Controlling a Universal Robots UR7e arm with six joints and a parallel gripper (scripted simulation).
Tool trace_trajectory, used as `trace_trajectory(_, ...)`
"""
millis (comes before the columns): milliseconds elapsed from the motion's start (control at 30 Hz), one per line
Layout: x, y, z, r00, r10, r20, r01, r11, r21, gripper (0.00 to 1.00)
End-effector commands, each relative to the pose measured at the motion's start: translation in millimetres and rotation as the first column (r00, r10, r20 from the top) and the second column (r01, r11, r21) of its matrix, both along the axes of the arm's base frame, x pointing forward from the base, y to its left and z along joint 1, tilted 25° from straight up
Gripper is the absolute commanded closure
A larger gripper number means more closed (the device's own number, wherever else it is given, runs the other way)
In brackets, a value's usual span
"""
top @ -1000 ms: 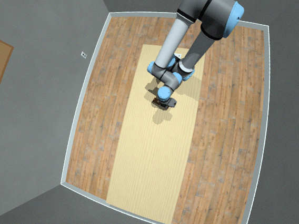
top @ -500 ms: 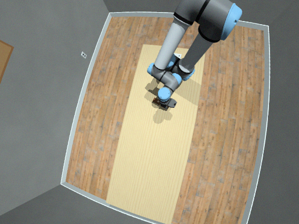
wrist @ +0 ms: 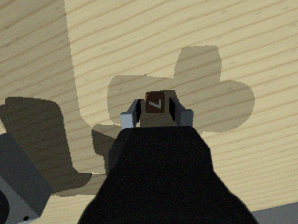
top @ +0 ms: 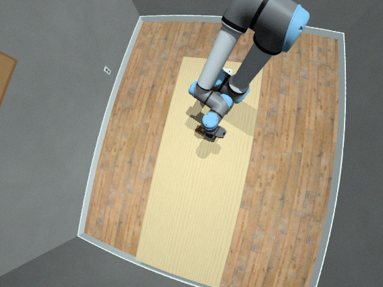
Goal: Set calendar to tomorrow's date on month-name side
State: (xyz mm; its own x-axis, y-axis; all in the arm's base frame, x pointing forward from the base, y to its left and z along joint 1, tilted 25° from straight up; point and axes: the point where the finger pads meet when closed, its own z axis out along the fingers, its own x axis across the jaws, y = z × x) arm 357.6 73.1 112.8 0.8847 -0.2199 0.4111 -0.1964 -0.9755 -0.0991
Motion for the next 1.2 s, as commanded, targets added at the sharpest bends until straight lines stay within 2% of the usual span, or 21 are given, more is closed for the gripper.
trace_trajectory(0, 0.3, 0.0, 0.3, 1.0, 0.0, 0.001, 0.0, 1.0, 0.0, 0.13)
trace_trajectory(1167, 2.3, 0.0, -4.0, 1.0, 0.0, 0.001, 0.0, 1.0, 0.0, 0.13)
